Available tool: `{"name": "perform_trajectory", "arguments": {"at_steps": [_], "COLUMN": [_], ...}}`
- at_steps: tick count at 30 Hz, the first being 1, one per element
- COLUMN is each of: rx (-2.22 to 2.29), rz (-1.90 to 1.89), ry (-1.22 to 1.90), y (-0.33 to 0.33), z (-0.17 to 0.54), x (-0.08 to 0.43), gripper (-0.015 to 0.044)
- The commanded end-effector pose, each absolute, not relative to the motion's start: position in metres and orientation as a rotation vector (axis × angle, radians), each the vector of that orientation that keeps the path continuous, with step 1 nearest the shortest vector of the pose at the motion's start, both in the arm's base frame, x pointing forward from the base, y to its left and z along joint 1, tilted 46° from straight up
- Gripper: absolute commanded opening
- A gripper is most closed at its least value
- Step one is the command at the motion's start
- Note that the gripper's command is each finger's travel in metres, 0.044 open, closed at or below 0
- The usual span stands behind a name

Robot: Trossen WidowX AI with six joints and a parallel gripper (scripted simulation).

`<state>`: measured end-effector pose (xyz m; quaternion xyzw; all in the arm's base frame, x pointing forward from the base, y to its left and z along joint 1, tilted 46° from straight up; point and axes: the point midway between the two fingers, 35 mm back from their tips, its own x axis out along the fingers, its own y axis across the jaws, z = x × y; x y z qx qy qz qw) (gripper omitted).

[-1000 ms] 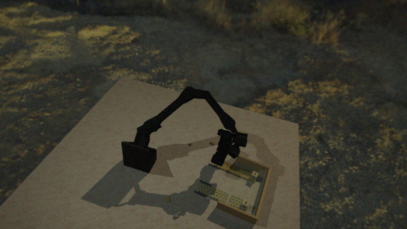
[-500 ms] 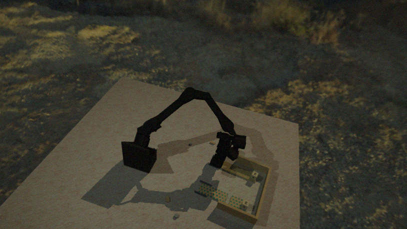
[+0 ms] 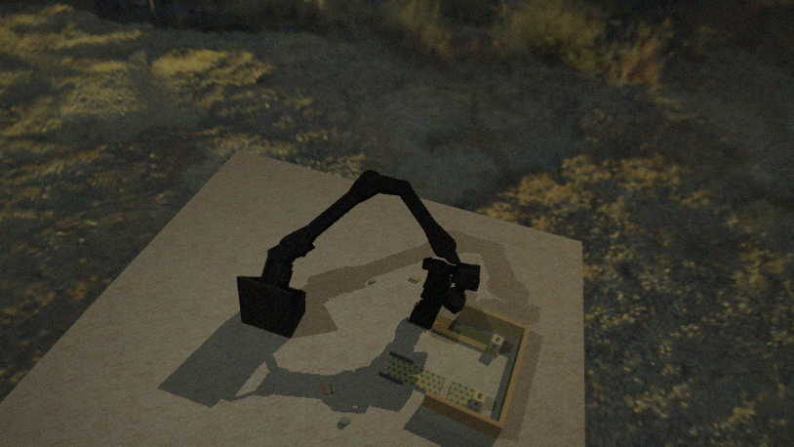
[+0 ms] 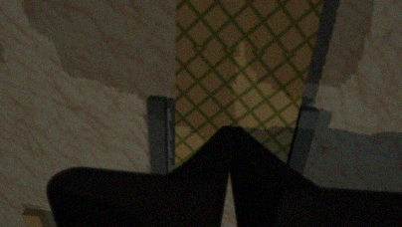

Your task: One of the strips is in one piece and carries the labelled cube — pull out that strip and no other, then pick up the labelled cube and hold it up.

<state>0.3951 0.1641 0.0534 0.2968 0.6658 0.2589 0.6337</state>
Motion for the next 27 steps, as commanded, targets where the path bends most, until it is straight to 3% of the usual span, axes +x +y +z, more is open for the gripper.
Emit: {"name": "perform_trajectory", "arguments": {"at_steps": [1,27], "rx": [0.680,0.680], "rz": [0.586,0.586], "ry": [1.523,1.524], "y": [0.1641,0.1660], "z": [0.0522,0.0517], "x": [0.3955,0.3855], "gripper": [0.0000,0.0000]}}
